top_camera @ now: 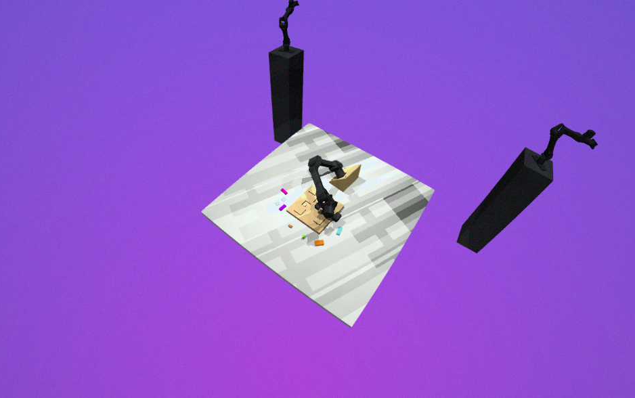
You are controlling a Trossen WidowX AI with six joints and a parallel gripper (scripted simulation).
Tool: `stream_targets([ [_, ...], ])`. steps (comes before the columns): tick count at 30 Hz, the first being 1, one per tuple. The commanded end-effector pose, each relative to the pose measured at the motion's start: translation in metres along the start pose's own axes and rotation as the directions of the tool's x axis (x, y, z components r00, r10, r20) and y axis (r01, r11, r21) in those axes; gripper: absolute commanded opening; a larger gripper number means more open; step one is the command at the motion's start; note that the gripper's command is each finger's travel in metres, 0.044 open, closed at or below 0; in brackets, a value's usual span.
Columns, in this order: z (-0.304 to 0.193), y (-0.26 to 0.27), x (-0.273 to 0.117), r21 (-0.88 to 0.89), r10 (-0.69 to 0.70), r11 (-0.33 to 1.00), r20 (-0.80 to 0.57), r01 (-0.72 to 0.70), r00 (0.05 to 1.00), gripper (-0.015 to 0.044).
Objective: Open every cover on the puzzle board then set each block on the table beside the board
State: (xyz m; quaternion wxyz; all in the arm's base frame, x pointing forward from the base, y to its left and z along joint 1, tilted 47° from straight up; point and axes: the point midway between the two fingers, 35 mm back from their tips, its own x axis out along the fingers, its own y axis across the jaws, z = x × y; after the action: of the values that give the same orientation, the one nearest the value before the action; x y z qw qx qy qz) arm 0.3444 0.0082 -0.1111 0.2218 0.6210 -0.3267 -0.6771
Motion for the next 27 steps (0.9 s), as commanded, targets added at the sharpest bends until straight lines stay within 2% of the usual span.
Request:
stream_targets([
  [1, 0.0, 0.0, 0.004, -0.006, 0.003, 1.0, -0.002, -0.003, 1.0, 0.0],
  [27, 0.006, 0.022, 0.009, -0.006, 0.005, 1.0, -0.001, -0.005, 1.0, 0.0],
])
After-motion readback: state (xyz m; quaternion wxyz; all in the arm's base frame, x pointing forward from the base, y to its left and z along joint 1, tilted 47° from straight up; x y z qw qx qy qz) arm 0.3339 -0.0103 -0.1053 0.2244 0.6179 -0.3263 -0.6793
